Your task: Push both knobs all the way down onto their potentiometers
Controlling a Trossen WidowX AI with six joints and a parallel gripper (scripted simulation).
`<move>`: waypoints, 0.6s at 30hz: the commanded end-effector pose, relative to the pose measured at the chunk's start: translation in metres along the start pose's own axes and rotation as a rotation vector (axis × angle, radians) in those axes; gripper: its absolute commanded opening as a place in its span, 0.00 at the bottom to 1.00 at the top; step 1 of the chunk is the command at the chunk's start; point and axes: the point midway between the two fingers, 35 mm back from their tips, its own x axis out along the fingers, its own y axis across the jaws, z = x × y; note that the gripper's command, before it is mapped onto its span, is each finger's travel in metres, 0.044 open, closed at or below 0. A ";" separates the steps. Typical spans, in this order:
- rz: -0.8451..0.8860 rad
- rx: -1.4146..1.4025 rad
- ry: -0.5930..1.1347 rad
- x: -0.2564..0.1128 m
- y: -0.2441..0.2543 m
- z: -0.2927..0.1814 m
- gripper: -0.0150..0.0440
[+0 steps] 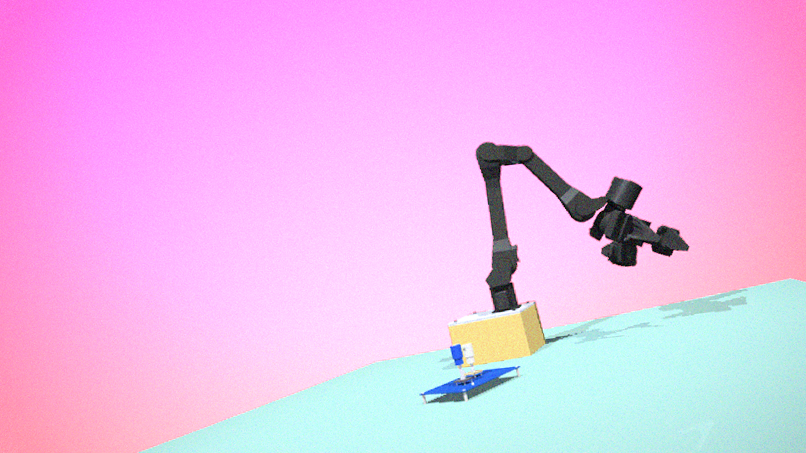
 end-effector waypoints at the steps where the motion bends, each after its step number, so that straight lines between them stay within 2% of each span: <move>1: 0.000 0.002 -0.001 0.000 0.000 0.000 0.89; 15: 0.053 0.208 -0.106 0.031 0.031 0.009 0.26; 18: 0.075 0.267 -0.127 0.037 0.041 0.011 0.25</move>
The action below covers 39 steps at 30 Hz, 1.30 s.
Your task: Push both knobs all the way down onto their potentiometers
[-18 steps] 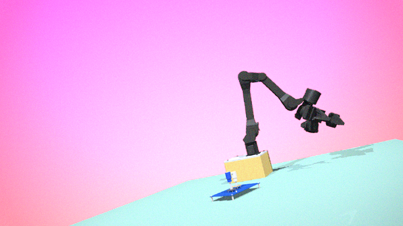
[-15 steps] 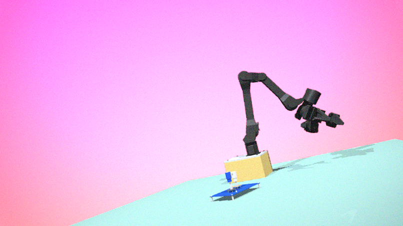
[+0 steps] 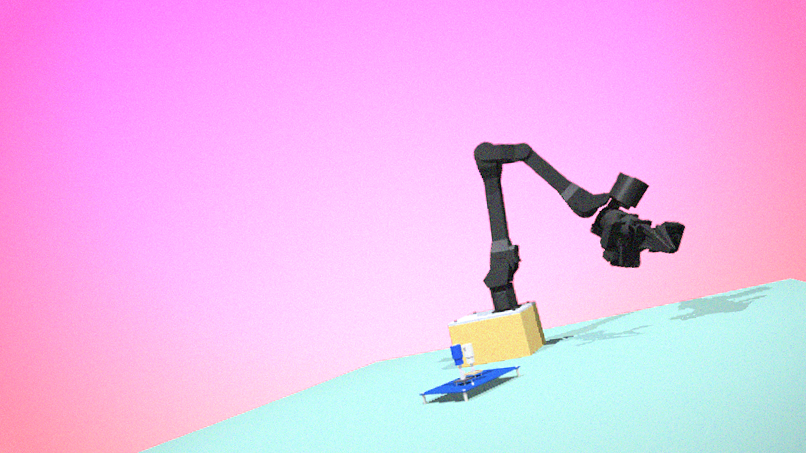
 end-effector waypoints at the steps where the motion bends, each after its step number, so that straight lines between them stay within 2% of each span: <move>1: 0.027 0.078 -0.033 0.010 0.012 0.000 0.25; 39: 0.358 0.916 -0.230 0.071 0.138 0.015 0.25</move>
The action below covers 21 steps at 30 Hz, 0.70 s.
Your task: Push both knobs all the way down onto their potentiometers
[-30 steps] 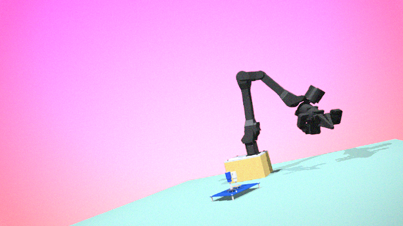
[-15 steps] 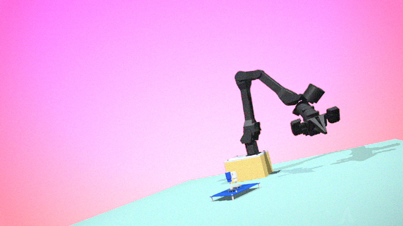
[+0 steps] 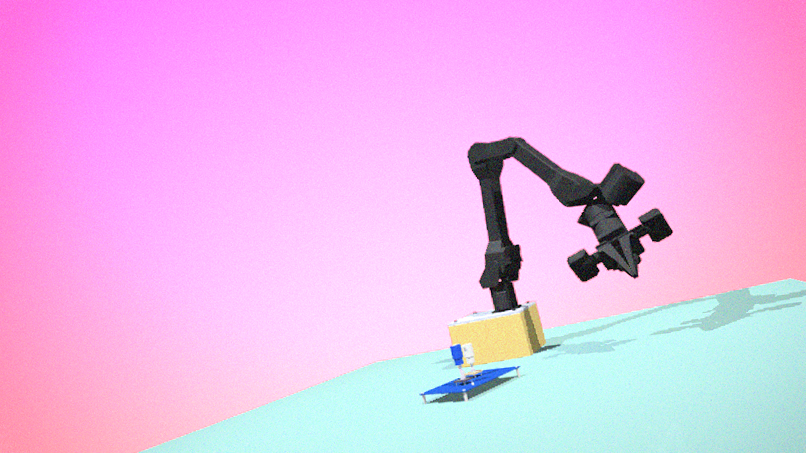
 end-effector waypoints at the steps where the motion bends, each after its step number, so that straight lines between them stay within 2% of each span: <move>1: 0.043 0.102 -0.021 0.009 0.009 -0.007 0.25; 21: 0.232 0.626 -0.049 0.038 0.059 -0.052 0.25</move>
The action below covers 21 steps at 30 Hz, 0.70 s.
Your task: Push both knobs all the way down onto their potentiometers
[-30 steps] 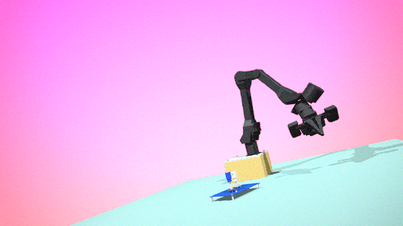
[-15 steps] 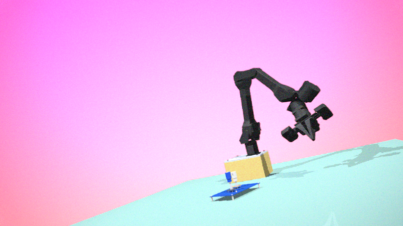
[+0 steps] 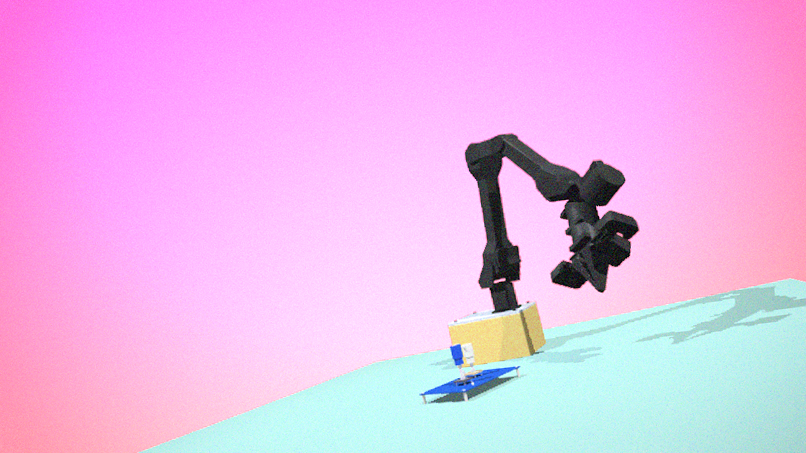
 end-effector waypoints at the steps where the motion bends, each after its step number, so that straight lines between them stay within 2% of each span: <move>1: 0.048 0.110 -0.006 0.008 0.006 -0.011 0.25; 21: 0.231 0.670 0.022 0.027 0.035 -0.073 0.25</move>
